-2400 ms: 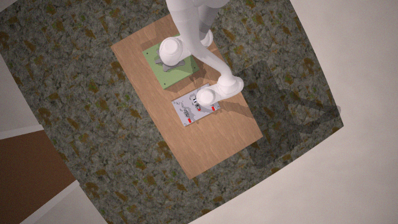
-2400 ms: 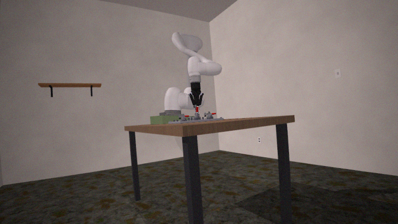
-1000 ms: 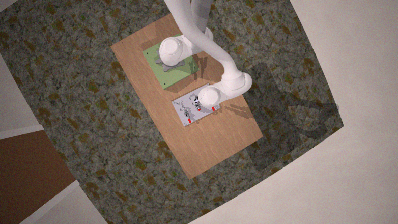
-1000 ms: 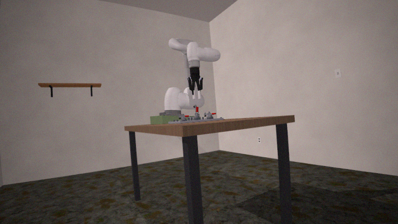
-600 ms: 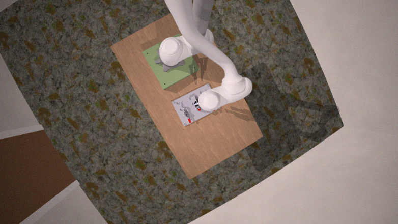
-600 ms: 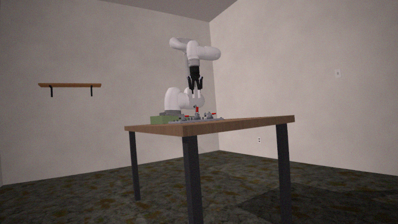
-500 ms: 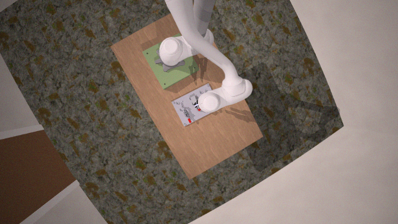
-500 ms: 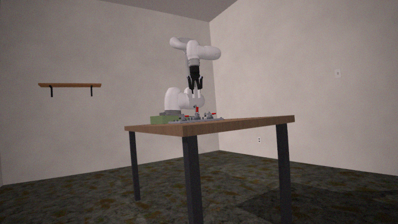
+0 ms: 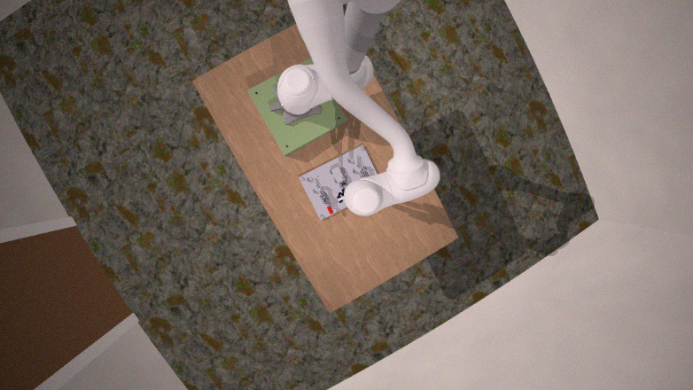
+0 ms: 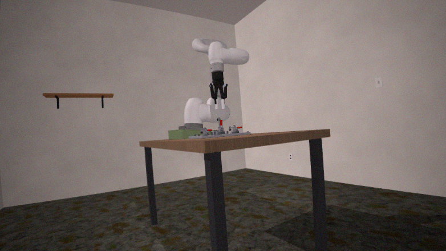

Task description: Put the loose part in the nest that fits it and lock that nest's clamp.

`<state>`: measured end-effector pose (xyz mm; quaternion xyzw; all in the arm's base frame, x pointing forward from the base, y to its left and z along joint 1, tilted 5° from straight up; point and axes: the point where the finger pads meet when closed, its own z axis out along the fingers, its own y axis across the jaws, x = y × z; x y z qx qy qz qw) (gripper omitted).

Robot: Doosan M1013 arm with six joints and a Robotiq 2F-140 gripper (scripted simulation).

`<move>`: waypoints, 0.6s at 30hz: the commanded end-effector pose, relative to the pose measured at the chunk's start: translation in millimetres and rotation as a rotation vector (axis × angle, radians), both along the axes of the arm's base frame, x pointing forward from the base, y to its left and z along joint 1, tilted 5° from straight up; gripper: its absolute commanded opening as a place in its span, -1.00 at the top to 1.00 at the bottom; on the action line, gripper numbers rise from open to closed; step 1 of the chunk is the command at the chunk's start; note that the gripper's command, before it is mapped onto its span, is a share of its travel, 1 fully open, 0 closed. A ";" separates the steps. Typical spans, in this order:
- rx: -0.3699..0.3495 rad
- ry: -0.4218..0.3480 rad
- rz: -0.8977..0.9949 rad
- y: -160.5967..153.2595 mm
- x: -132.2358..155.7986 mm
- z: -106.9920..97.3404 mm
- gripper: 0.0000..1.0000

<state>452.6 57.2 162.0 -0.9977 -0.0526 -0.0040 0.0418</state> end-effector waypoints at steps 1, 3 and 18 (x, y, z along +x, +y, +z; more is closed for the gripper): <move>0.000 -0.004 -0.002 -5.7 10.6 0.2 0.30; 0.000 -0.004 -0.002 -6.3 12.1 0.1 0.30; 0.000 -0.004 -0.002 -6.0 12.6 -5.6 0.30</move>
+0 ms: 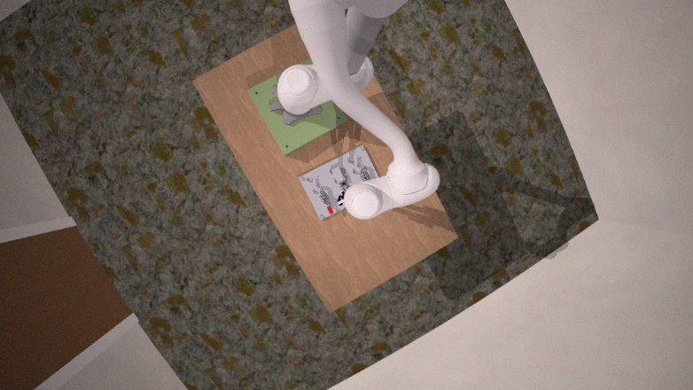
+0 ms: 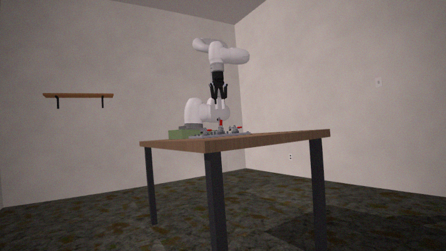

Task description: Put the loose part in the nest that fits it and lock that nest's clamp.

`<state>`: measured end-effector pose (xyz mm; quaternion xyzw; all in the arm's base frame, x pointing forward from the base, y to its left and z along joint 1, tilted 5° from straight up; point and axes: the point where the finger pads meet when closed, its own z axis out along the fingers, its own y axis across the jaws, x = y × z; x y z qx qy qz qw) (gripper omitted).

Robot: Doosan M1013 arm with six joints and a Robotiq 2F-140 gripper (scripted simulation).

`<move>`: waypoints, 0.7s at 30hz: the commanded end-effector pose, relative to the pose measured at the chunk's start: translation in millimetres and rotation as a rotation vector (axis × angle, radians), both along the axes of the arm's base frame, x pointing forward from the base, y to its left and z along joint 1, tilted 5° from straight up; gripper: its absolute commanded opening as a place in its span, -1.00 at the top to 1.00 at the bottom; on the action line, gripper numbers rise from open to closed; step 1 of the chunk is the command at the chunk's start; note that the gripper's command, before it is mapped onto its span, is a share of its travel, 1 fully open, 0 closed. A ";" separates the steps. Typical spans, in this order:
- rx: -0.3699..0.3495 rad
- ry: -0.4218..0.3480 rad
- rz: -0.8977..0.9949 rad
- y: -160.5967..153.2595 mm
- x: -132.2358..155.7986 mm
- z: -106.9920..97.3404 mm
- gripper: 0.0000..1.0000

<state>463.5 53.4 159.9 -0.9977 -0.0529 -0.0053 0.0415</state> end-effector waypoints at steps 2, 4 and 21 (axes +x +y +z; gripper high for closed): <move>0.000 -0.001 -0.003 -2.0 1.7 -7.0 0.30; 0.000 -0.001 -0.003 -1.7 1.7 -11.2 0.30; 0.000 -0.001 -0.003 1.9 2.0 -53.7 0.30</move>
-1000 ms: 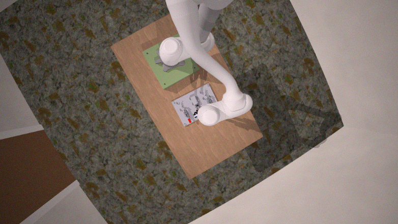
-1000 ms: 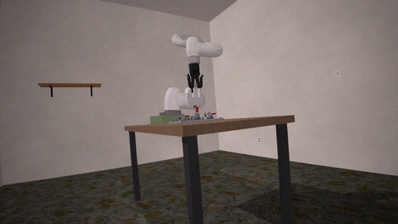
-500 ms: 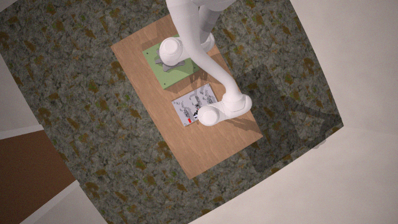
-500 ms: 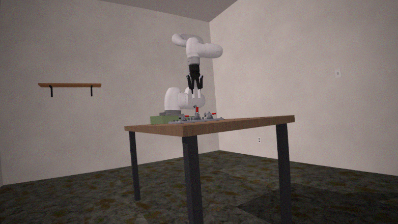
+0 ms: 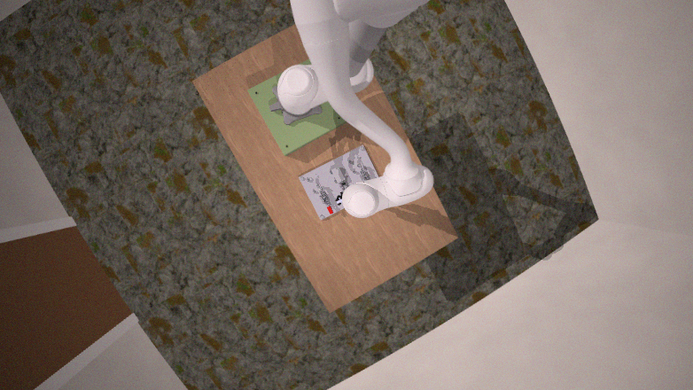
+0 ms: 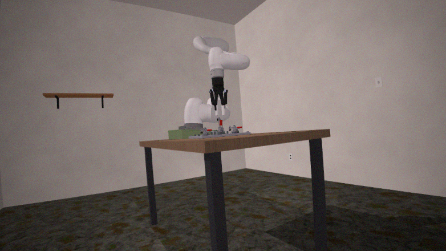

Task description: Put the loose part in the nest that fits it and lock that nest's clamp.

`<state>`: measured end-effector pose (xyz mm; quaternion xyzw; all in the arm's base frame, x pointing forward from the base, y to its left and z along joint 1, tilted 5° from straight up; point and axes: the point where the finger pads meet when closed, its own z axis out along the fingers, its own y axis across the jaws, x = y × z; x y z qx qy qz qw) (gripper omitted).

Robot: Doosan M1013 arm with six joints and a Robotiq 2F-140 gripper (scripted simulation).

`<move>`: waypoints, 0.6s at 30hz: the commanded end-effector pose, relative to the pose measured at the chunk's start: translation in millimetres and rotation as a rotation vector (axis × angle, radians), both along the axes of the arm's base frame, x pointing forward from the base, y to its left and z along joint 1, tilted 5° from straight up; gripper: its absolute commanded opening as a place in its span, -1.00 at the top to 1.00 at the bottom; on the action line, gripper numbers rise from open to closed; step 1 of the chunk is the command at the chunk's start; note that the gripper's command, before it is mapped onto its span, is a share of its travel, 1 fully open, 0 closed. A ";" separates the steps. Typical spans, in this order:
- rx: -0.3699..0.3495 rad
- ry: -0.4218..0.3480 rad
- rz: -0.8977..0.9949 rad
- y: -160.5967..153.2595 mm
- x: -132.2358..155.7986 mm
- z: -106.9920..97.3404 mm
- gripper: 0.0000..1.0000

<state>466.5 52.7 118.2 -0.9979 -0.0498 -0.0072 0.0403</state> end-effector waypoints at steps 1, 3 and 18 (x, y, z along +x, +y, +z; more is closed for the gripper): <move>0.002 0.003 0.004 2.9 -1.0 -14.4 0.30; 0.002 0.003 0.004 3.2 -1.0 -18.7 0.30; 0.002 0.003 0.004 4.1 -0.9 -28.8 0.30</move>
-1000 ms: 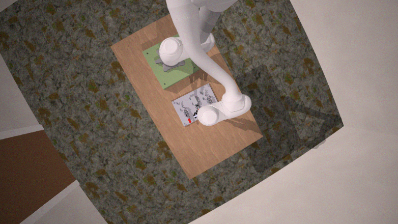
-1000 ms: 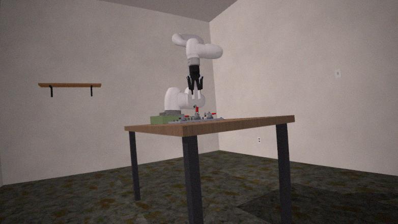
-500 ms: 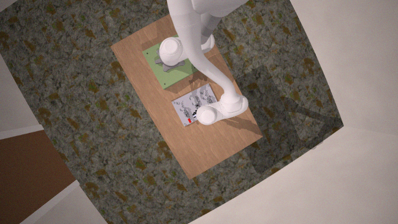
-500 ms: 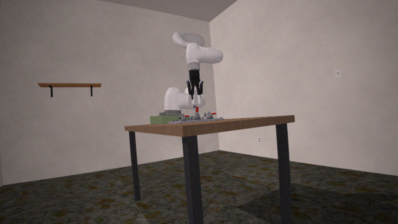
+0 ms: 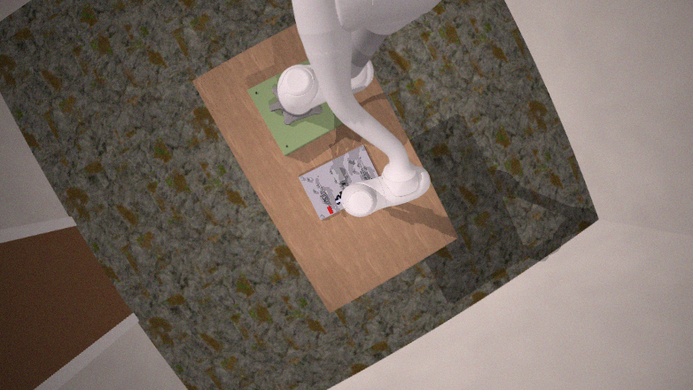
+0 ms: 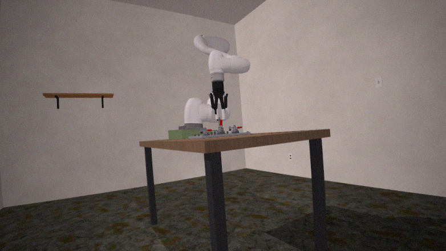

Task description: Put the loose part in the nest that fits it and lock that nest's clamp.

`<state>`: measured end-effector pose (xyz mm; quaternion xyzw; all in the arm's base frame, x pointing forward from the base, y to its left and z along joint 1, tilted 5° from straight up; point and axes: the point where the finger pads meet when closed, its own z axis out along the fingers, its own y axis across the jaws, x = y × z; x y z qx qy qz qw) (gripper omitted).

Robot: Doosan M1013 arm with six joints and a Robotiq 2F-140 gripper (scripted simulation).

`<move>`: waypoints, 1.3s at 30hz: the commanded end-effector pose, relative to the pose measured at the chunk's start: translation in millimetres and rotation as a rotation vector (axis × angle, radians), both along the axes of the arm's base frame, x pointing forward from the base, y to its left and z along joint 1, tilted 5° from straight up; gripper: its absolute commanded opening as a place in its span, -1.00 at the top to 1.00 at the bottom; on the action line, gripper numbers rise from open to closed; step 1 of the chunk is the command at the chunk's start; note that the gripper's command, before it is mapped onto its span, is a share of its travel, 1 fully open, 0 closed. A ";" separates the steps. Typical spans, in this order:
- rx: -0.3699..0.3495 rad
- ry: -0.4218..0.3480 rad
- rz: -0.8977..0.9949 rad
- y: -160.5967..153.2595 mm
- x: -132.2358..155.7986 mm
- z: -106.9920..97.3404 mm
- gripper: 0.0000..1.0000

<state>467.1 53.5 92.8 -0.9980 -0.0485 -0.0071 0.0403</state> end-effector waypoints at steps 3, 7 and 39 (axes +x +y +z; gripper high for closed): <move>0.002 0.002 0.006 3.3 -1.5 -3.3 0.30; 0.002 0.002 0.006 3.3 -1.5 -3.3 0.30; 0.002 0.002 0.006 6.0 -2.0 -20.4 0.30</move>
